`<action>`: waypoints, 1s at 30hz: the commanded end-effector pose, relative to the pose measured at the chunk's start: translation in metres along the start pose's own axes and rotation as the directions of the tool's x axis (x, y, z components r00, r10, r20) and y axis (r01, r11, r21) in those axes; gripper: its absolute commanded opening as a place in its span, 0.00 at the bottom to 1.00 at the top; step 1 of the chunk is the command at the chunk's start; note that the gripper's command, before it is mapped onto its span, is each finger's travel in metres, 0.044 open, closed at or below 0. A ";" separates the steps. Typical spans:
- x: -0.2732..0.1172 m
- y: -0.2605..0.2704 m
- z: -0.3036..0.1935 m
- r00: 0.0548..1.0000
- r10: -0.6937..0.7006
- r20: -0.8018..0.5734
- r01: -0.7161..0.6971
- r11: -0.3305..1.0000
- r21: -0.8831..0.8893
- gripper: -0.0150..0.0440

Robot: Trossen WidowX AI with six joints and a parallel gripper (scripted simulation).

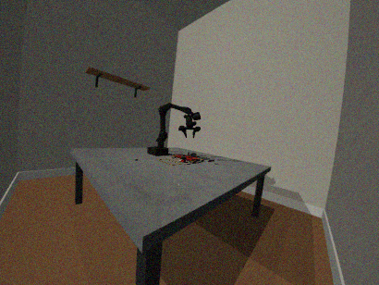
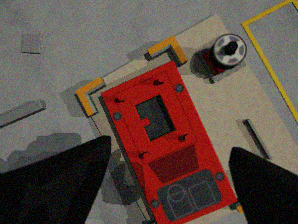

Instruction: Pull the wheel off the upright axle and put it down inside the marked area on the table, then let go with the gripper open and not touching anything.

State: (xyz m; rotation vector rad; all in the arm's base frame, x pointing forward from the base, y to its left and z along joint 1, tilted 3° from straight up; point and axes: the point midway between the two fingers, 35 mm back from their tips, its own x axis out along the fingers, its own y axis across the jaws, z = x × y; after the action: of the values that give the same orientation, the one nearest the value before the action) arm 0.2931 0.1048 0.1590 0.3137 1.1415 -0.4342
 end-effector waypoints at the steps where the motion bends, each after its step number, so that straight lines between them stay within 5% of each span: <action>1: 0.048 -0.022 0.041 0.986 -0.060 -0.156 0.021 0.970 -0.242 0.76; 12: 0.108 -0.065 0.076 0.940 -0.059 -0.335 -0.128 0.851 -0.509 0.76; 30: 0.113 -0.071 0.085 0.938 -0.058 -0.341 -0.136 0.845 -0.517 0.76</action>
State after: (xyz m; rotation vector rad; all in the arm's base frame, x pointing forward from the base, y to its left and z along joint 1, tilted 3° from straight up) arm 0.3632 -0.0124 0.0865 -0.0863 1.5457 -0.0094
